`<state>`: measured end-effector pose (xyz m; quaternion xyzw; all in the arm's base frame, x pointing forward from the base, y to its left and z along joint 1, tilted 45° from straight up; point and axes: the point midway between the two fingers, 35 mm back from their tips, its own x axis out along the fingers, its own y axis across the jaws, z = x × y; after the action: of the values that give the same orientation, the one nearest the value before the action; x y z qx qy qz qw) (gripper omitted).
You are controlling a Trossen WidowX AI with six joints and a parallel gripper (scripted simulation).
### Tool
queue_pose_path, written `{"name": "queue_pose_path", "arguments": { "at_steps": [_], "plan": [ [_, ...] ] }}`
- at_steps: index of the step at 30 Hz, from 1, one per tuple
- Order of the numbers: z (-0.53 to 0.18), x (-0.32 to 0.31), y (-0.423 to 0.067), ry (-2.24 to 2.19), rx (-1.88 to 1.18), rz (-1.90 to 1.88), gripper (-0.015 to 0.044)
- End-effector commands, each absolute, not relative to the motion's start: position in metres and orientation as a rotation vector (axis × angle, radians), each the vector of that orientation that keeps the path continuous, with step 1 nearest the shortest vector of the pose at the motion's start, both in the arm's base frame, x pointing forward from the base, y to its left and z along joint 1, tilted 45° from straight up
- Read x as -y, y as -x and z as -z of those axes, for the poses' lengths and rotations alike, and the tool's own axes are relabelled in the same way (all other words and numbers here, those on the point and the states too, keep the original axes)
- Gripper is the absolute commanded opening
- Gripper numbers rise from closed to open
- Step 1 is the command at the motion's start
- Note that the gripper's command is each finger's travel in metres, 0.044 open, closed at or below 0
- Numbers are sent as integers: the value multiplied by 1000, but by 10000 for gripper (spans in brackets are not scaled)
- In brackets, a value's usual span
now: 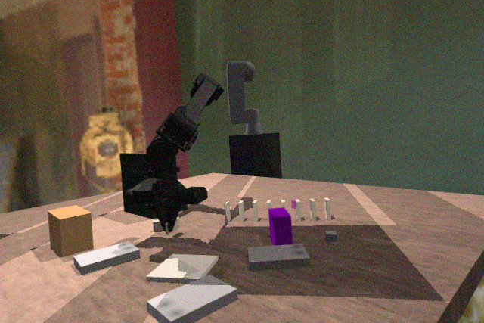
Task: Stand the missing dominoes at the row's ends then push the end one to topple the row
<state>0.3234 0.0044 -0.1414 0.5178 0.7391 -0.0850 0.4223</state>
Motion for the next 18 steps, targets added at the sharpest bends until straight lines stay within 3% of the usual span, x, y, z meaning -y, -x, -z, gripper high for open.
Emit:
{"name": "queue_pose_path", "arguments": {
  "at_steps": [1,9,18],
  "plan": [
    [110,28,-330,-1293,-1827,213,21],
    [39,92,-334,-1290,-1826,218,21],
    [35,93,-357,-1210,-1810,114,21]
  ]
}}
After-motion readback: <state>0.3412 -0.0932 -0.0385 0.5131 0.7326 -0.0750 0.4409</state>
